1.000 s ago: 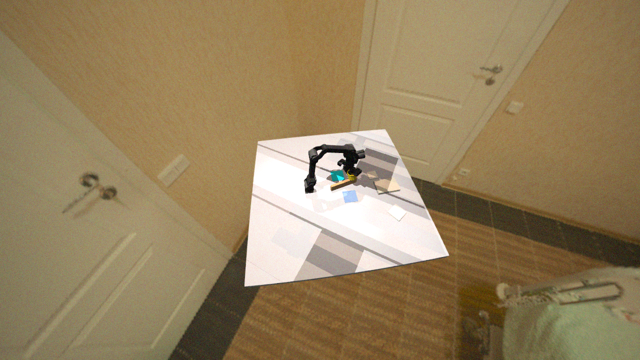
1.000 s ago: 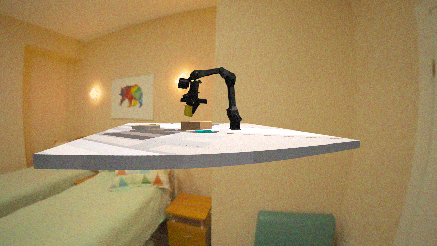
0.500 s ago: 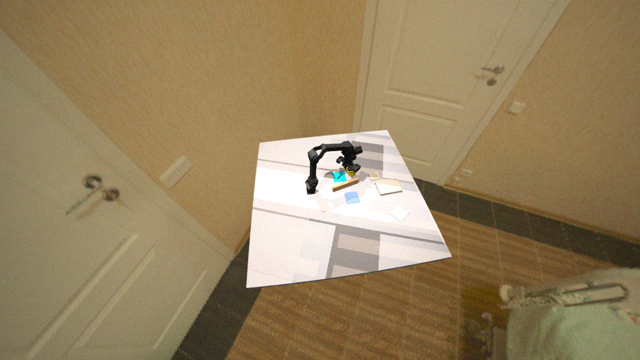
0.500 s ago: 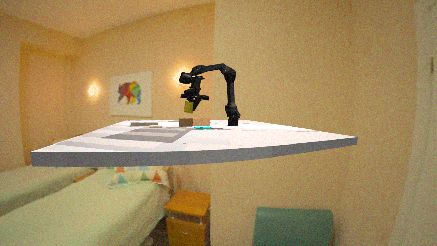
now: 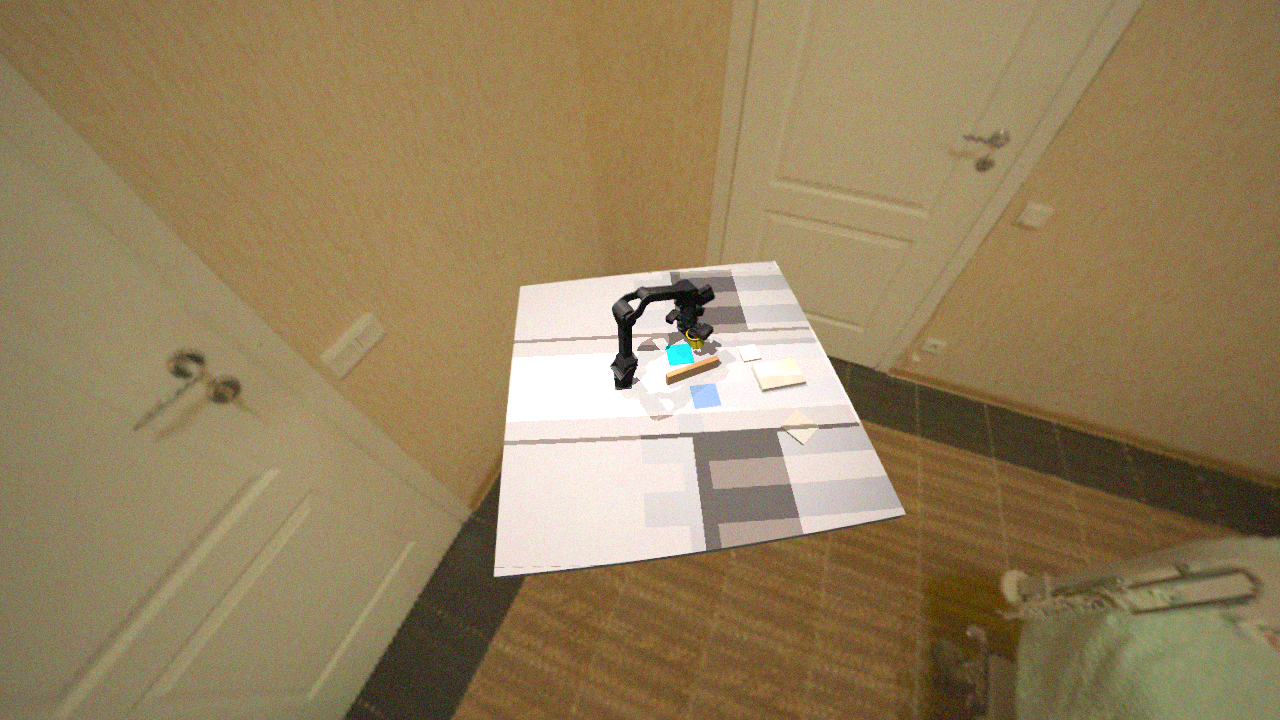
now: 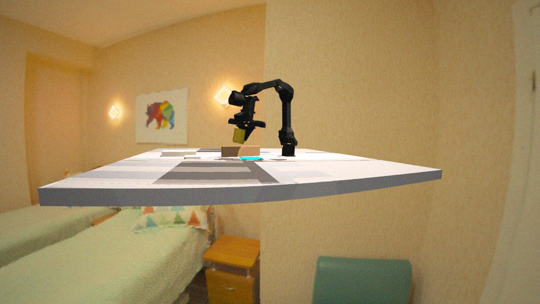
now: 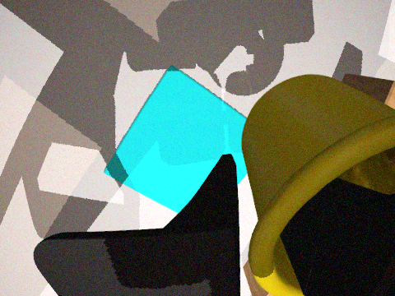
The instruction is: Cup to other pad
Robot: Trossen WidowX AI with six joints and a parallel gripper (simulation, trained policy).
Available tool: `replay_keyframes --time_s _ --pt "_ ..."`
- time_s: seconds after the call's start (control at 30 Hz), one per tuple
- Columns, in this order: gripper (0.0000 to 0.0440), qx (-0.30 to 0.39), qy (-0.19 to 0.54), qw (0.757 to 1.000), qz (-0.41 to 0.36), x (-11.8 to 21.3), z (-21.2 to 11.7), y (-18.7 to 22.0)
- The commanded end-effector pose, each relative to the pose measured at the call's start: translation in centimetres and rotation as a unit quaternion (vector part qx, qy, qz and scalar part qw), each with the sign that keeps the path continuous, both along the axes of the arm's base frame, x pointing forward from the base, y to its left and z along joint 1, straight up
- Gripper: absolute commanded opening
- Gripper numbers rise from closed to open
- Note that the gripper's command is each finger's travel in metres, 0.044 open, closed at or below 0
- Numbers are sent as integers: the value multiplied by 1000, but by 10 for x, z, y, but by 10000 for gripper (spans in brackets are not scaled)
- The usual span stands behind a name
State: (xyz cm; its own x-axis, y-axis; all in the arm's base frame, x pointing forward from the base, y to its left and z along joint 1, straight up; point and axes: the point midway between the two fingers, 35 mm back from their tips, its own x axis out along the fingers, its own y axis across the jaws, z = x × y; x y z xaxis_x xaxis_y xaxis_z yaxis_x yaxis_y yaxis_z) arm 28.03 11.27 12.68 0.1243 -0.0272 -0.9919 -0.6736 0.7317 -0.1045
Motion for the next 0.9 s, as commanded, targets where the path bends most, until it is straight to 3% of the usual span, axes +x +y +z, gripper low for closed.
replay_keyframes --time_s 0.0,0.53,0.87 --pt "0 0 -3 1000 -2 -5 -5 5" --pt "6 0 -3 1000 -15 -29 -40 16" --pt "49 -2 -1 1000 -31 -41 -58 15"
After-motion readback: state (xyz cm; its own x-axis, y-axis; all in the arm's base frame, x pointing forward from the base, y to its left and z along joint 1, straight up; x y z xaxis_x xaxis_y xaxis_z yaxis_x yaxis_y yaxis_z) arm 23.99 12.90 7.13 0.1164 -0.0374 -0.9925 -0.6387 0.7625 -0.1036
